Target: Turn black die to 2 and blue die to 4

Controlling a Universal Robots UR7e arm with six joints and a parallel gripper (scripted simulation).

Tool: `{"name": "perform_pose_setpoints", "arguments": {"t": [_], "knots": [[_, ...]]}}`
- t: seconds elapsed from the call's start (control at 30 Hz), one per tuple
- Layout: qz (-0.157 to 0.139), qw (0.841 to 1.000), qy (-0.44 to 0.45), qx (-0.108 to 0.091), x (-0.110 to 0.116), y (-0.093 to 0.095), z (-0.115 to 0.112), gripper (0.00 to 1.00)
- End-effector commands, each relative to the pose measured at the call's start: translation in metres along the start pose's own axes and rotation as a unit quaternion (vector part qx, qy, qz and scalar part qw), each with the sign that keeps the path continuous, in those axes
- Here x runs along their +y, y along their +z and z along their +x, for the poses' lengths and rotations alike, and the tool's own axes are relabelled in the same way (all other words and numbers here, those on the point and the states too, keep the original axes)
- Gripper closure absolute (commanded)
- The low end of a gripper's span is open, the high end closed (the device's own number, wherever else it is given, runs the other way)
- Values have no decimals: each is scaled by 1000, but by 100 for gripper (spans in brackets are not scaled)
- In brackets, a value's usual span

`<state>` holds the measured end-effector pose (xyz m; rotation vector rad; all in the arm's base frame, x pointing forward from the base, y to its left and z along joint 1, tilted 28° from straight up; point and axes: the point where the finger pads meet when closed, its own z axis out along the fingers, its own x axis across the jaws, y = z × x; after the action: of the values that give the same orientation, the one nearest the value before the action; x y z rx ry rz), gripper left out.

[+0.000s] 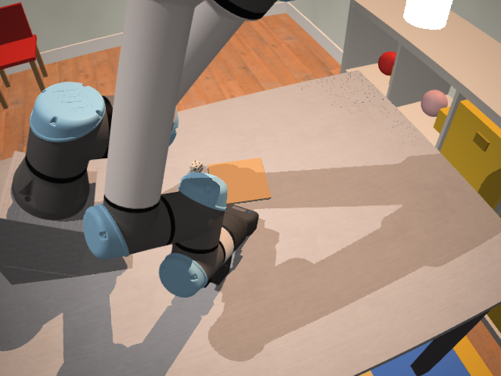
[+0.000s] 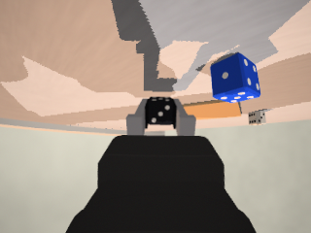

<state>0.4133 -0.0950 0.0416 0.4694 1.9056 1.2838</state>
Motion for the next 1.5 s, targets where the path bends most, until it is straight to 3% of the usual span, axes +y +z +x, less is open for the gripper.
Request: {"name": "perform_pose_setpoints", "arguments": {"t": [0.0,1.3,1.33,1.47], "knots": [[0,1000,0,0,-2,1,0,51],[0,1000,0,0,-2,1,0,51],[0,1000,0,0,-2,1,0,45],[0,1000,0,0,-2,1,0,39]]}}
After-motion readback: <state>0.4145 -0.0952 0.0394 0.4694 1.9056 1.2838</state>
